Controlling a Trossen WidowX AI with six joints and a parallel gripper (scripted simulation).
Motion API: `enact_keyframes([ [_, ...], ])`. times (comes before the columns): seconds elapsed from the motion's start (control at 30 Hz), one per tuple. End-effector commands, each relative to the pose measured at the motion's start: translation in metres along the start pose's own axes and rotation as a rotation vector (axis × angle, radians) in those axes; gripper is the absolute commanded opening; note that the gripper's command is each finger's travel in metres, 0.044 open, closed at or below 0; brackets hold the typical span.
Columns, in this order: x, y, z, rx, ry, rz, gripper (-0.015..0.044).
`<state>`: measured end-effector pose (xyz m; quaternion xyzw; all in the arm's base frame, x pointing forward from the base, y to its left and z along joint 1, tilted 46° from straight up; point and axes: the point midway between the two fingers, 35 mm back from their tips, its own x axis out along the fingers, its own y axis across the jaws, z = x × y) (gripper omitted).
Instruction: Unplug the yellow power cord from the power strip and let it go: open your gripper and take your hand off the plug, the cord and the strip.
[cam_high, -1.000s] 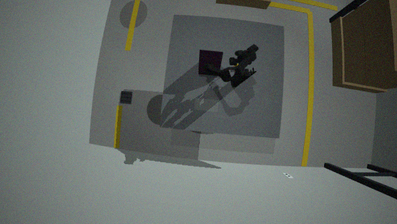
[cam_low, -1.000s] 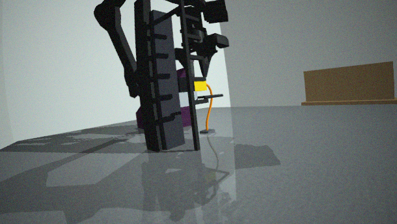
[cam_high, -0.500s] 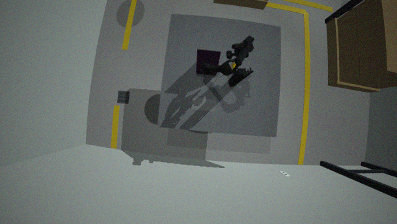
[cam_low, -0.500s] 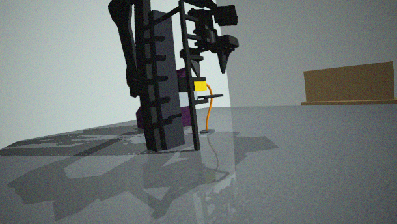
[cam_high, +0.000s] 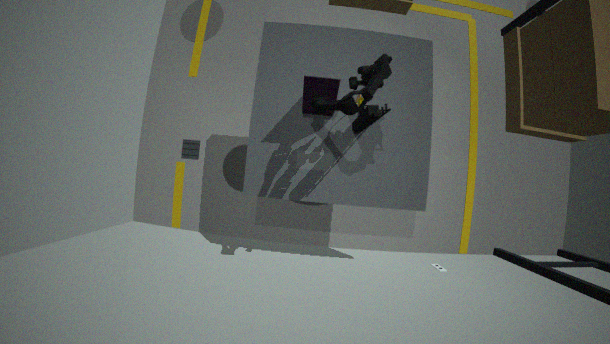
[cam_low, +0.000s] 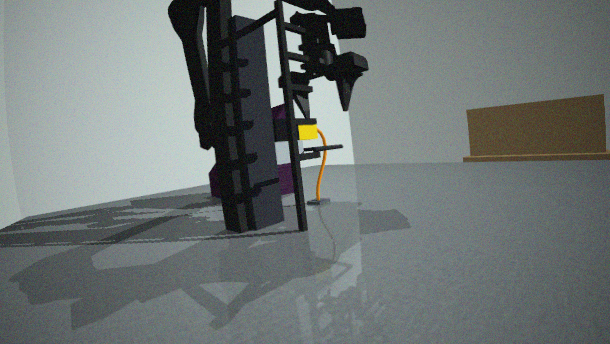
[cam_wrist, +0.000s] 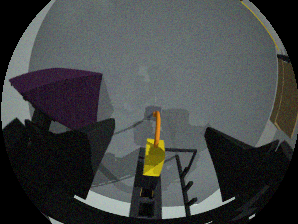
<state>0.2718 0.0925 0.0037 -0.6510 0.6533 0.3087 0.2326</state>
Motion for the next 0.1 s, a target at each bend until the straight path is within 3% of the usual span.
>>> enact_keyframes([
  [0.0,-0.0002,0.0004,0.0004,0.003,-0.002,0.003,0.044],
  [0.07,-0.0002,0.0004,0.0004,0.003,-0.002,0.003,0.044],
])
